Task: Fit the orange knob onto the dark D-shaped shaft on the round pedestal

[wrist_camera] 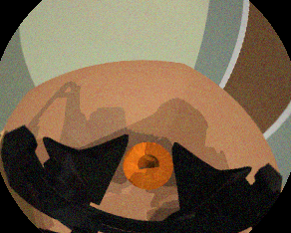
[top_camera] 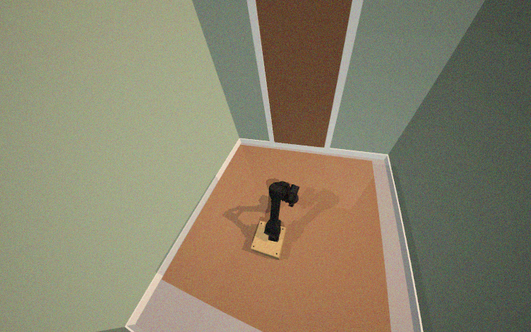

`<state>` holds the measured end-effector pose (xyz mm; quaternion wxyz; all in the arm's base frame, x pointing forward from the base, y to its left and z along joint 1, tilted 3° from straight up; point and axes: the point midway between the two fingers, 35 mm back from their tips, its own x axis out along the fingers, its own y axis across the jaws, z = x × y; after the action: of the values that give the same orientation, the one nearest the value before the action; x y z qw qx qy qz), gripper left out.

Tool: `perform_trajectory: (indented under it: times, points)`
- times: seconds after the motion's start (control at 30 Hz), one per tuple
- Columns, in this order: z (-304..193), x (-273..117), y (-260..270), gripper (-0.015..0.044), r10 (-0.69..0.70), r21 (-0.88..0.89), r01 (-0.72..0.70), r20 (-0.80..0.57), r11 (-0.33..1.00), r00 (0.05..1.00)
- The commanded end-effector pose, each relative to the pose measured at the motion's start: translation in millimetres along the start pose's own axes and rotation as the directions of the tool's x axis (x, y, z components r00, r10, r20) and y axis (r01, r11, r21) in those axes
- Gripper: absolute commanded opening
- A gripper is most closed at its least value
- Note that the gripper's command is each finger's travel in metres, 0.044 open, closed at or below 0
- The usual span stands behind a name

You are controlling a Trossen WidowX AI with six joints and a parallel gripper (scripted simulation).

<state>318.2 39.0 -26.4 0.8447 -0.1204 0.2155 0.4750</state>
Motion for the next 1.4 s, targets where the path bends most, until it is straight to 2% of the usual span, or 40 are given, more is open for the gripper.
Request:
perform_trajectory:
  times: [0.0, 0.5, 0.73, 0.93, 1.17, 1.3, 1.37]
  points:
    - [0, 0, 0, 0.0260, 0.001, 0.003, -0.001, 0.003, 1.000, 1.000]
    - [0, 0, 0, 0.0260, 0.001, 0.003, -0.001, 0.003, 1.000, 1.000]
    - [0, 0, 0, 0.0440, 0.001, 0.003, -0.001, 0.003, 1.000, 1.000]
    - [2, -1, 0, 0.0440, 0.001, 0.003, -0.001, 0.003, 1.000, 1.000]
    - [63, -37, -2, 0.0440, -0.001, -0.001, 0.001, 0.000, 1.000, 1.000]
    - [69, -42, -1, 0.0440, -0.001, -0.001, 0.001, 0.000, 1.000, 1.000]
    - [68, -38, -3, 0.0440, 0.003, 0.014, -0.003, -0.051, 1.000, 0.999]
